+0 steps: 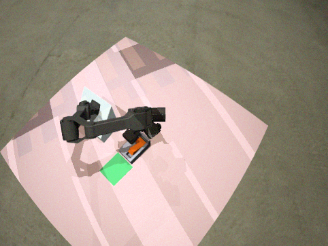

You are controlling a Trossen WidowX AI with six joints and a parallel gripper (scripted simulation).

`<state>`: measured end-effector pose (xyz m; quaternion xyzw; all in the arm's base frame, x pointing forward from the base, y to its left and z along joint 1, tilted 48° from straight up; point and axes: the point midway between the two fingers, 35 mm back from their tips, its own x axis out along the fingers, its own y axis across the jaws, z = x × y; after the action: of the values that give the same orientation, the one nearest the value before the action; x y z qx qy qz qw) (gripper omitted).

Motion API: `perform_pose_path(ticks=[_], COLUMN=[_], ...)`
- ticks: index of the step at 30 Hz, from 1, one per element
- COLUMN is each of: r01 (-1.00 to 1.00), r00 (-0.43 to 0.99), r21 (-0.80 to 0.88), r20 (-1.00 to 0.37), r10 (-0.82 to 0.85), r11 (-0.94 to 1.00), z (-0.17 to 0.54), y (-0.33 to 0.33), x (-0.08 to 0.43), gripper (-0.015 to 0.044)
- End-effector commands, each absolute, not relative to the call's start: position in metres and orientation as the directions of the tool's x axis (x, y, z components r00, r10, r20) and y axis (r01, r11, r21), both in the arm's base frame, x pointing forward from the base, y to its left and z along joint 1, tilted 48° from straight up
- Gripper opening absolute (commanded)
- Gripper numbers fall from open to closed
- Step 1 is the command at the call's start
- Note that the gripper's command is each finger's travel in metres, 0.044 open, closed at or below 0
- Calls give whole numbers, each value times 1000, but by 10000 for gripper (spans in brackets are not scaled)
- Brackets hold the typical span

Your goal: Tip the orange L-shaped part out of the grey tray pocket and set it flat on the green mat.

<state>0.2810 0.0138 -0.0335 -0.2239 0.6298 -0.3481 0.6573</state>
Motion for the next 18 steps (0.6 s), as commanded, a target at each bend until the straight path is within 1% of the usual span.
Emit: perform_pose_path(ticks=[1, 12, 18], r01=[175, 176, 181], r00=[-36, -36, -33], r21=[-733, -732, -728], r20=[-672, -673, -676], r10=[-740, -739, -736], r11=[657, 658, 661], z=[-34, -36, -75], y=[14, 12, -31], x=[281, 281, 281], gripper=[180, 180, 180])
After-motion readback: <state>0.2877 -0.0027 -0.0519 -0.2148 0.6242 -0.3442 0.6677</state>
